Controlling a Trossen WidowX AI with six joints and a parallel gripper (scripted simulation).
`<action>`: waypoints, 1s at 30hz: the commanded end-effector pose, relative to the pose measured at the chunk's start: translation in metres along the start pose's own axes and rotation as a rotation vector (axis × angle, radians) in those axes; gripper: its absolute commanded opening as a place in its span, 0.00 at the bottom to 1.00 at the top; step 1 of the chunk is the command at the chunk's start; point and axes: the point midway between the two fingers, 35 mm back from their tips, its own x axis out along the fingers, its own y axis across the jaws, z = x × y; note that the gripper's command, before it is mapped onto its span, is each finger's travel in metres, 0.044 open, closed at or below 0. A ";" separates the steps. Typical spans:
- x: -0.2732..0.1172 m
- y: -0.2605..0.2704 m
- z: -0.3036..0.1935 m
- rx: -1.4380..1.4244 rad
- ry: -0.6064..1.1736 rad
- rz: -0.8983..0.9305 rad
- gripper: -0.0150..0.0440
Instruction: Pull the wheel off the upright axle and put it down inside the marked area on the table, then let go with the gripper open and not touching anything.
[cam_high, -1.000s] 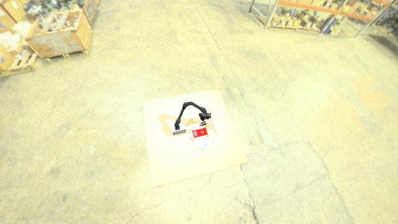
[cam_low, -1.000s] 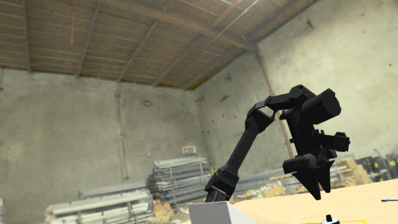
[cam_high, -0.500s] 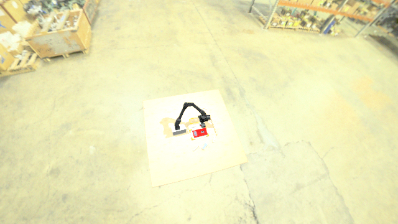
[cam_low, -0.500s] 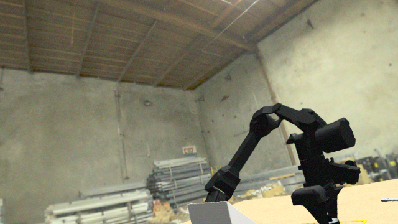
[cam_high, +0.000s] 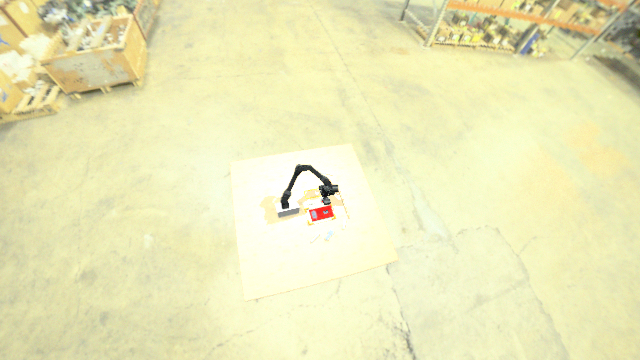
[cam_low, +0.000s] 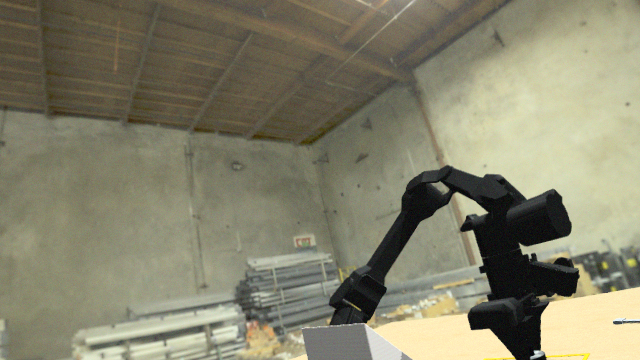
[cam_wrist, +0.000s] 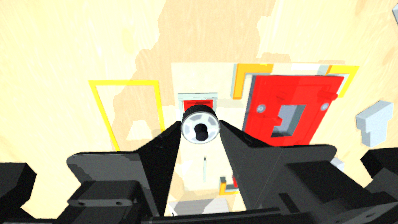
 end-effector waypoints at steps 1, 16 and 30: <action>-0.001 0.000 0.000 -0.004 0.000 0.000 0.25; -0.006 0.000 0.001 -0.003 -0.001 0.000 0.25; -0.011 0.000 0.001 -0.001 -0.001 0.000 0.25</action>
